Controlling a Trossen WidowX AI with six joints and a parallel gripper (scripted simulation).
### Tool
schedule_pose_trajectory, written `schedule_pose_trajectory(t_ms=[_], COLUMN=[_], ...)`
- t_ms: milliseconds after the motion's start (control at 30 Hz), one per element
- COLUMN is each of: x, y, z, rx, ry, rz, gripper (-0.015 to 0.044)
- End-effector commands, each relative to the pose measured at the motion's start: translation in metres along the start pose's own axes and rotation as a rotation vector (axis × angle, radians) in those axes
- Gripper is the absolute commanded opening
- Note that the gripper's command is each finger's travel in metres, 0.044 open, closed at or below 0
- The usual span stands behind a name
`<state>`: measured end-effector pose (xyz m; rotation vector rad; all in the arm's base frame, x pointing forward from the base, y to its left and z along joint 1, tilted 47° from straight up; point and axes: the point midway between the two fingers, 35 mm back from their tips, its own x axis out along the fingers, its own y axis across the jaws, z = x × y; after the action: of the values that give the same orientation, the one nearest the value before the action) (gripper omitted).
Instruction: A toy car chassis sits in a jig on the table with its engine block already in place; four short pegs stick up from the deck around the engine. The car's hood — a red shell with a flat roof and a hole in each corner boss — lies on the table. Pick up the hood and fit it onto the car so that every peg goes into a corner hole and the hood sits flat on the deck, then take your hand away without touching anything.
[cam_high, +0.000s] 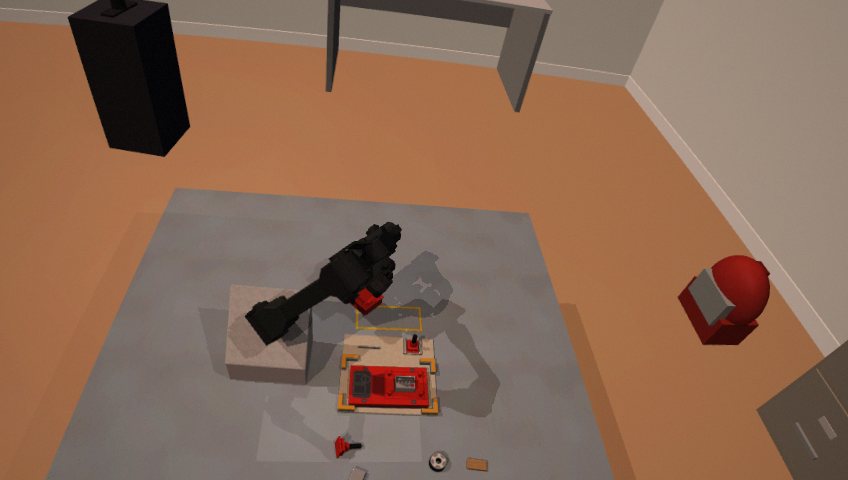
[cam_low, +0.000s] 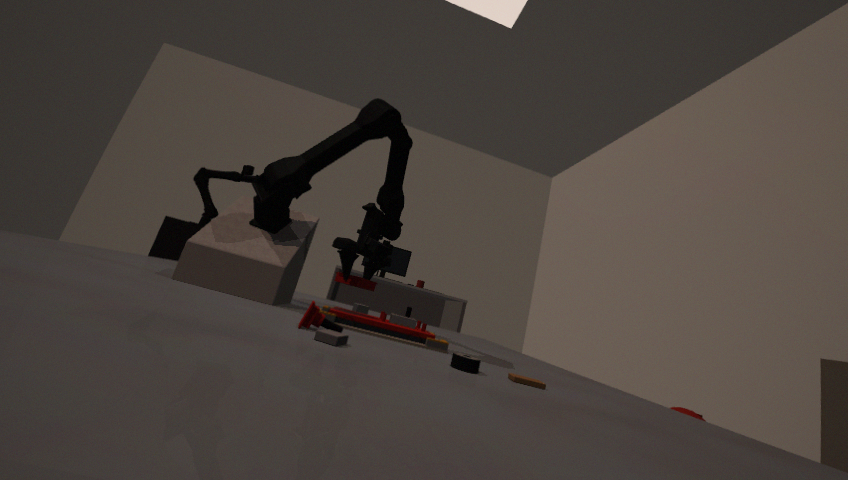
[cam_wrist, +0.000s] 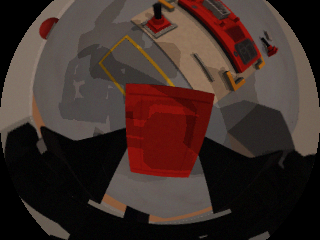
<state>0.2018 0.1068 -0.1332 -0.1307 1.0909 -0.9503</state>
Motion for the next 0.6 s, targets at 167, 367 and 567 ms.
schedule_pose_trajectory(t_ms=[167, 367, 567], x=[-0.021, -0.019, -0.023], y=[0.002, 0.003, 0.004], z=[0.000, 0.016, 0.044], rx=[0.004, -0.054, -0.146], ry=[0.002, 0.008, 0.017], rz=[0.008, 0.011, 0.024], gripper=[0.0000, 0.0000, 0.0000])
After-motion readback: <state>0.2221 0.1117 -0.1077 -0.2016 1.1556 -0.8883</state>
